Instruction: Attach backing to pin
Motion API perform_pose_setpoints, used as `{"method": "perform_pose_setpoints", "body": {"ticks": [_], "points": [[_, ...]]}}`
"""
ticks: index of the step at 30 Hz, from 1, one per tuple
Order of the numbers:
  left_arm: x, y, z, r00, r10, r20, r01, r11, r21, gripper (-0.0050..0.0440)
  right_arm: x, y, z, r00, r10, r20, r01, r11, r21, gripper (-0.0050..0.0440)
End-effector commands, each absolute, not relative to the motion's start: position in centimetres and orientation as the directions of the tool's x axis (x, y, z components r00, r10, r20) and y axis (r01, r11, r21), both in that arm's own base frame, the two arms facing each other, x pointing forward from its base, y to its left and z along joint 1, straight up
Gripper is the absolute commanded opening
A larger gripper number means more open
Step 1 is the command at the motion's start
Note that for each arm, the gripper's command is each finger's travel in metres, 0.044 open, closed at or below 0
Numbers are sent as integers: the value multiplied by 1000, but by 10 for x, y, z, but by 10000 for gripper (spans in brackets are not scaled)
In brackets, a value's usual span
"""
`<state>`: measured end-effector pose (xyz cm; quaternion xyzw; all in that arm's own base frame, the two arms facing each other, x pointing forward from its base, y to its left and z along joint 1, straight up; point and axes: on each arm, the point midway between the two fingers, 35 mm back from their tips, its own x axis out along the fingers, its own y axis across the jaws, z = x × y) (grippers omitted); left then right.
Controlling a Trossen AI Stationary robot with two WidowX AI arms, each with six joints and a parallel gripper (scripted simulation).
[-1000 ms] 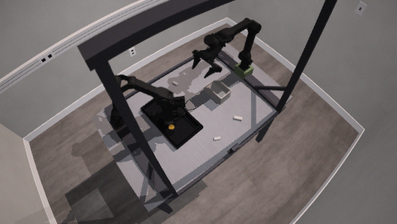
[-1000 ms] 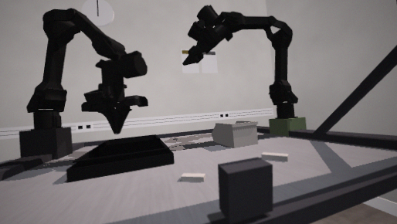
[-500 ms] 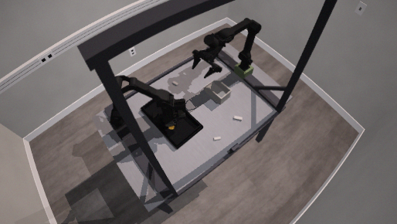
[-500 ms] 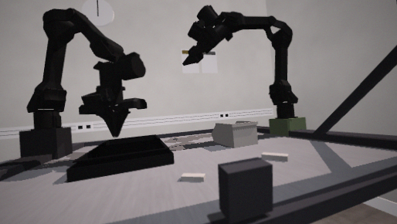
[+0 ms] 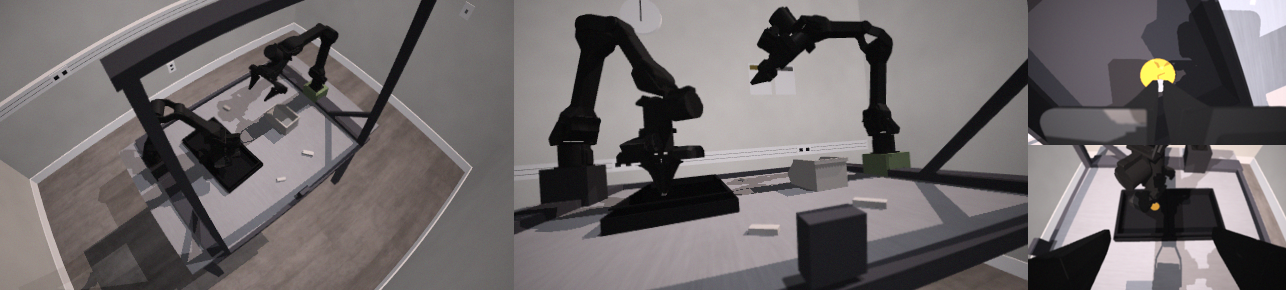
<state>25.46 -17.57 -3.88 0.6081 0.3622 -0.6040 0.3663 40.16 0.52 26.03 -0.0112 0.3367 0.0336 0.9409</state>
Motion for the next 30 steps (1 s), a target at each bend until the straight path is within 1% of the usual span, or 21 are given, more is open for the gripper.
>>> {"method": "perform_pose_setpoints", "body": {"ticks": [1,8,9,10,15,30], "points": [[256,-178,-39,17,-6,-1000,882,-470,18,-50,400,5,271,788,56,-613,-72,997,-2,440],[256,-178,-39,17,-5,-1000,882,-470,17,-50,400,5,271,788,56,-613,-72,997,-2,440],[259,-179,-34,30,-16,-999,882,-470,34,-50,400,5,271,788,56,-613,-72,997,-2,440],[255,-176,-42,13,-3,-1000,882,-470,13,-50,400,5,271,788,56,-613,-72,997,-2,440],[256,-175,-48,13,-3,-1000,882,-471,13,-50,400,5,271,788,56,-613,-72,997,-2,440],[260,-178,-42,30,-16,-999,882,-470,33,-50,400,5,271,788,56,-613,-72,997,-2,440]]}}
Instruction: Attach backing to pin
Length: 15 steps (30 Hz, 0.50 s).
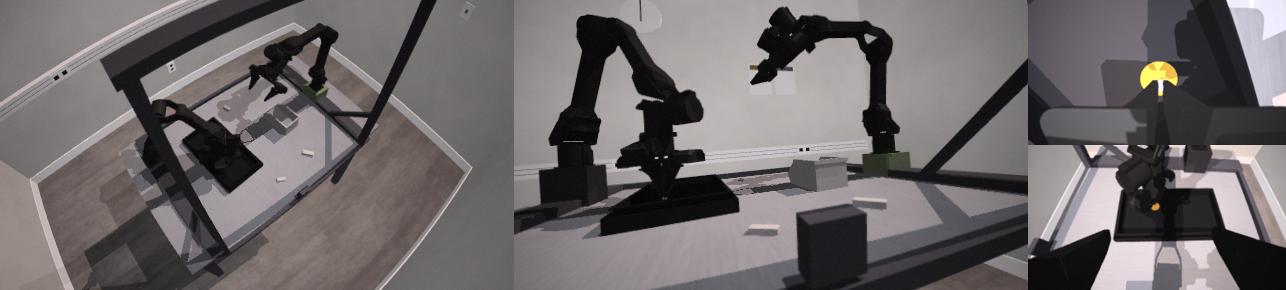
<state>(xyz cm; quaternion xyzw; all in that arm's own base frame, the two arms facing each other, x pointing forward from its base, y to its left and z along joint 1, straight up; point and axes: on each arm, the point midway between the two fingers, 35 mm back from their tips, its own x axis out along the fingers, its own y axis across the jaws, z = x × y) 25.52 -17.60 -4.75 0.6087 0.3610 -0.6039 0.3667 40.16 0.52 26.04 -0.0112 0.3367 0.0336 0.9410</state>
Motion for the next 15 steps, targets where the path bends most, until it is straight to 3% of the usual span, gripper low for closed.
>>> {"method": "perform_pose_setpoints", "body": {"ticks": [1,15], "points": [[258,-176,-47,19,-7,-1000,883,-469,19,-50,400,5,271,788,56,-613,-72,997,-2,440],[259,-178,-44,29,-16,-999,882,-470,33,-50,400,5,271,788,56,-613,-72,997,-2,440]]}}
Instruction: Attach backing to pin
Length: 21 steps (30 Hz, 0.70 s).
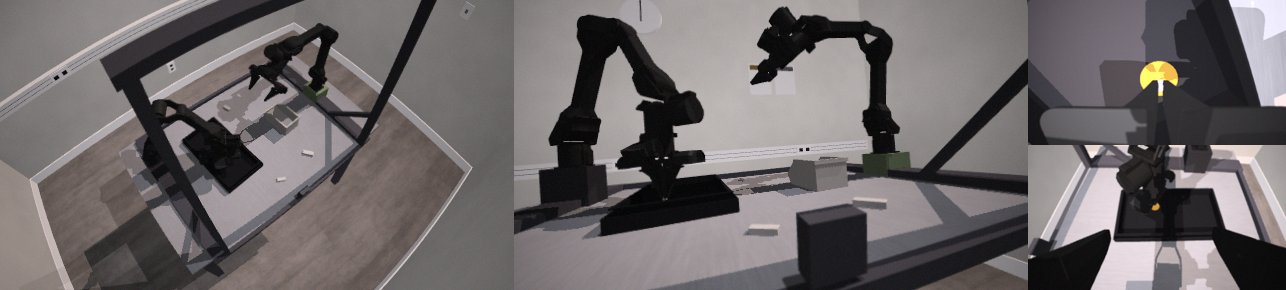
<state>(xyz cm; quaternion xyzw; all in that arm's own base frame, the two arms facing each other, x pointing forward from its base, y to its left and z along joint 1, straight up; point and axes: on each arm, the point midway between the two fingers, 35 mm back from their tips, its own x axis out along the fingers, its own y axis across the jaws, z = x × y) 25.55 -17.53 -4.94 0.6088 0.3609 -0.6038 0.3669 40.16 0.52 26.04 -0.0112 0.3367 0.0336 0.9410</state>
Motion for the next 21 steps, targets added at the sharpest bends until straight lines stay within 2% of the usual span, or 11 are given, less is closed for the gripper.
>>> {"method": "perform_pose_setpoints", "body": {"ticks": [1,21], "points": [[259,-178,-44,29,-16,-999,882,-470,33,-50,400,5,271,788,56,-613,-72,997,-2,440],[262,-178,-47,20,-14,-1000,882,-470,24,-50,400,5,271,788,56,-613,-72,997,-2,440]]}}
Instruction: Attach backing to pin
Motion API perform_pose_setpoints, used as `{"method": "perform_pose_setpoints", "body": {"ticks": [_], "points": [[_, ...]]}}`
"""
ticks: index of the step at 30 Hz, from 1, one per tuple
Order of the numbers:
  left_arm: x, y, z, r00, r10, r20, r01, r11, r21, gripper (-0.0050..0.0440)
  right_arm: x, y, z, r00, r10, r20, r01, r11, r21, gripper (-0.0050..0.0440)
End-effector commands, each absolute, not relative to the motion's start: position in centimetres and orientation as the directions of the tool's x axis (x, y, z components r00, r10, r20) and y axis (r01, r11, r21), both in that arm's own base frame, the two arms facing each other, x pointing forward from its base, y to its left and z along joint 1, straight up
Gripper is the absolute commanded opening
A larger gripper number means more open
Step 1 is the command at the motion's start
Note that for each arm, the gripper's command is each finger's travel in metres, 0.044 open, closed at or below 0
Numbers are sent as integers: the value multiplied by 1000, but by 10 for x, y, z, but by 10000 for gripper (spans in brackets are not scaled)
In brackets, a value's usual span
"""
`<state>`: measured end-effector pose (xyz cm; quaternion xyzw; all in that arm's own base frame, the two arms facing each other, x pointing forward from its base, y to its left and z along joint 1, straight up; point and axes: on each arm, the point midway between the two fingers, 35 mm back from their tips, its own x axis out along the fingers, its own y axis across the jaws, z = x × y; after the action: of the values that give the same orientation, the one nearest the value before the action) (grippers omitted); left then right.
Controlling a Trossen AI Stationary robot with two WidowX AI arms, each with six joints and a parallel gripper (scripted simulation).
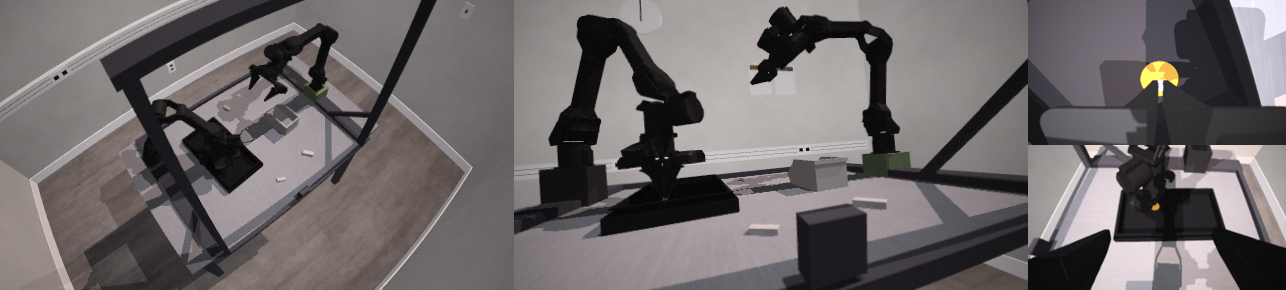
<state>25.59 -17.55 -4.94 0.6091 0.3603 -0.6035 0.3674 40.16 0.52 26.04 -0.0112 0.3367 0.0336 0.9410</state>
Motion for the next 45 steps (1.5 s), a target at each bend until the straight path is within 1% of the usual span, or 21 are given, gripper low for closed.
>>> {"method": "perform_pose_setpoints", "body": {"ticks": [1,3,45], "points": [[262,-178,-47,9,-16,-1000,882,-471,15,-50,400,5,271,788,56,-613,-72,997,-2,440],[259,-176,-50,-4,-11,-1000,882,-471,2,-50,400,5,271,788,56,-613,-72,997,-2,440],[257,-175,-71,-6,-6,-1000,882,-470,-2,-50,400,5,271,788,56,-613,-72,997,-2,440]]}}
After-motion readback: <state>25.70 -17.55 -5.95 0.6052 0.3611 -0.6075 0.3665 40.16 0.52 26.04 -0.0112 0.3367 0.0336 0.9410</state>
